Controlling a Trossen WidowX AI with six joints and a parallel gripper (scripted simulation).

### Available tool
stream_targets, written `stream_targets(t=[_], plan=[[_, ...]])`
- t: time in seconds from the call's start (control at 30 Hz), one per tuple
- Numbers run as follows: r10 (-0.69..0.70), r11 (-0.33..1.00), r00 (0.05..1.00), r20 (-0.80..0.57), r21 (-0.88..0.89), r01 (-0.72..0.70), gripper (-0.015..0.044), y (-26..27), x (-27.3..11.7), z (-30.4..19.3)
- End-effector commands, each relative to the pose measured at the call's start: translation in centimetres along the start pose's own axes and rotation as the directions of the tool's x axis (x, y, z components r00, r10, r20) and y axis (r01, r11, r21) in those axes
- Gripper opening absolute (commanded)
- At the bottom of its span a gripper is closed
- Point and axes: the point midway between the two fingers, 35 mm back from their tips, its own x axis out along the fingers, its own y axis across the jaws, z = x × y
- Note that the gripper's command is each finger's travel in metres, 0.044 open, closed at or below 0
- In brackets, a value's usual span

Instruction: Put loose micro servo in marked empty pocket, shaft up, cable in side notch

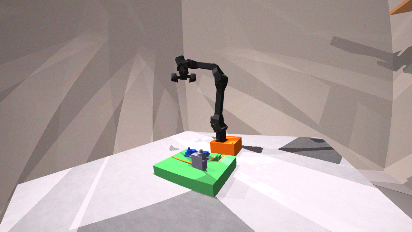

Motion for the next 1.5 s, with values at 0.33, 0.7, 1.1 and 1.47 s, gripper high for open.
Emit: stream_targets(t=[0.33, 0.7, 1.1, 1.47], plan=[[0.196, 0.938, 0.973, -0.125, -0.266, -0.223, 0.044, 6.3, -2.5, -5.2], [0.343, 0.778, 0.905, -0.252, -0.463, -0.424, 0.044, 10.9, -5.9, -10.0], [0.458, 0.481, 0.794, -0.4, -0.639, -0.6, 0.044, 14.6, -10.8, -15.7], [0.512, 0.144, 0.672, -0.535, -0.718, -0.681, 0.044, 16.6, -16.0, -20.9]])
